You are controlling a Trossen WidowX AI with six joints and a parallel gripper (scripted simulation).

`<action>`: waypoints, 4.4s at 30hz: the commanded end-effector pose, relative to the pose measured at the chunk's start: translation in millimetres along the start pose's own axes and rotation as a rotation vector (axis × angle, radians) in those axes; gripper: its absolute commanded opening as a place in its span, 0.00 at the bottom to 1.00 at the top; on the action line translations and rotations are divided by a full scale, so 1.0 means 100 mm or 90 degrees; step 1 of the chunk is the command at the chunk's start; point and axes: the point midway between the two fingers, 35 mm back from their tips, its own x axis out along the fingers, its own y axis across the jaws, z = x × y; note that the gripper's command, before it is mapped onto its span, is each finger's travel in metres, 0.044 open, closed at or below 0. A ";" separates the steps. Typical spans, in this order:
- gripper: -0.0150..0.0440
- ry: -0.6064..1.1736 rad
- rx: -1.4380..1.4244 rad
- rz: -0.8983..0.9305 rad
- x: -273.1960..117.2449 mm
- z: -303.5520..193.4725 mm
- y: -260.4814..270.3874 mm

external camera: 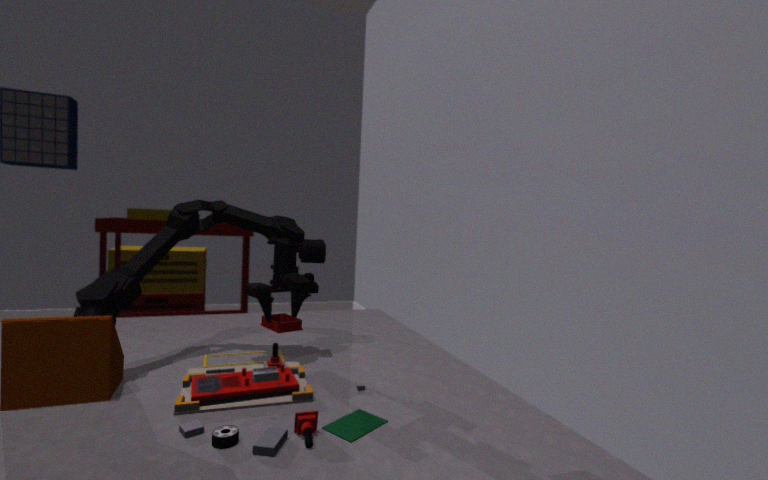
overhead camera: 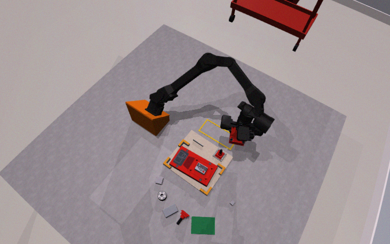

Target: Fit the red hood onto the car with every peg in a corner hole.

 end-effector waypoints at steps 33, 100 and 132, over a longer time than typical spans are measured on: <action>0.25 -0.002 0.430 0.009 -0.05 -0.09 -0.10; 0.25 0.004 1.225 0.013 -0.05 -0.20 -0.31; 0.65 -0.007 1.240 -0.065 0.66 -0.20 -0.30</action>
